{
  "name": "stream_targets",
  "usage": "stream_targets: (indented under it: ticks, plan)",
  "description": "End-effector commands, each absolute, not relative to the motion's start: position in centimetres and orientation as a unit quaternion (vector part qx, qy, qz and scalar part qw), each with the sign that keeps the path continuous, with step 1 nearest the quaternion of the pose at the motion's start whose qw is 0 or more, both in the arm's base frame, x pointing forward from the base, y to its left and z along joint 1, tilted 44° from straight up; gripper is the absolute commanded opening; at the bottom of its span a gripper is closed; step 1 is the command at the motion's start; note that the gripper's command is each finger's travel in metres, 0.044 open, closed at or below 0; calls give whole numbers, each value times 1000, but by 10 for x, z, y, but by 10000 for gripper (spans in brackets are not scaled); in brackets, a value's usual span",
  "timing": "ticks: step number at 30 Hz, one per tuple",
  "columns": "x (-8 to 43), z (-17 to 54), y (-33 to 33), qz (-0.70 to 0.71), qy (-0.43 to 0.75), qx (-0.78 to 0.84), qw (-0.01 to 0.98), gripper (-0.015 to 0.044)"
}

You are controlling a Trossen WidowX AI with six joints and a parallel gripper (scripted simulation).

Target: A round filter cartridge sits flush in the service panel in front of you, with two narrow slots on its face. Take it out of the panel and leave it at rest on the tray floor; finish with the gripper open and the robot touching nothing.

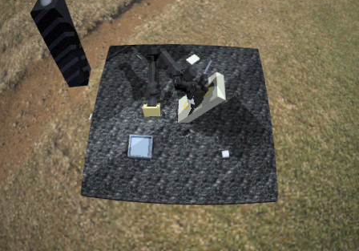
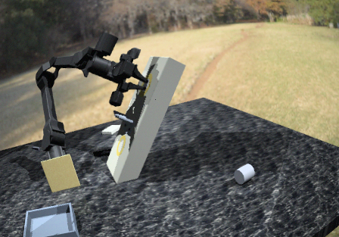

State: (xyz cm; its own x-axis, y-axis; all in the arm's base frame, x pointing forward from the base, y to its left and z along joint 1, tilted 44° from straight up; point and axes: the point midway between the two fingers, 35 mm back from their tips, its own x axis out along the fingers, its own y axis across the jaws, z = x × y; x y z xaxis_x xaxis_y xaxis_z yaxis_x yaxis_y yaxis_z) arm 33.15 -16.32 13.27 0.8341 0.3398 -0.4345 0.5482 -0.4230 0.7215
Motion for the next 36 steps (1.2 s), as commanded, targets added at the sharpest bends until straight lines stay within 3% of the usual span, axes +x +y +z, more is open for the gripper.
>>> stream_targets:
  ticks: [1, 6, 36]
  plan:
    - [332, 133, -163, -112, 265, 835, 469, 54]
    - [332, 133, -163, -112, 265, 835, 469, 0]
    - [338, 130, -160, 17, 291, 535, 793, 0]
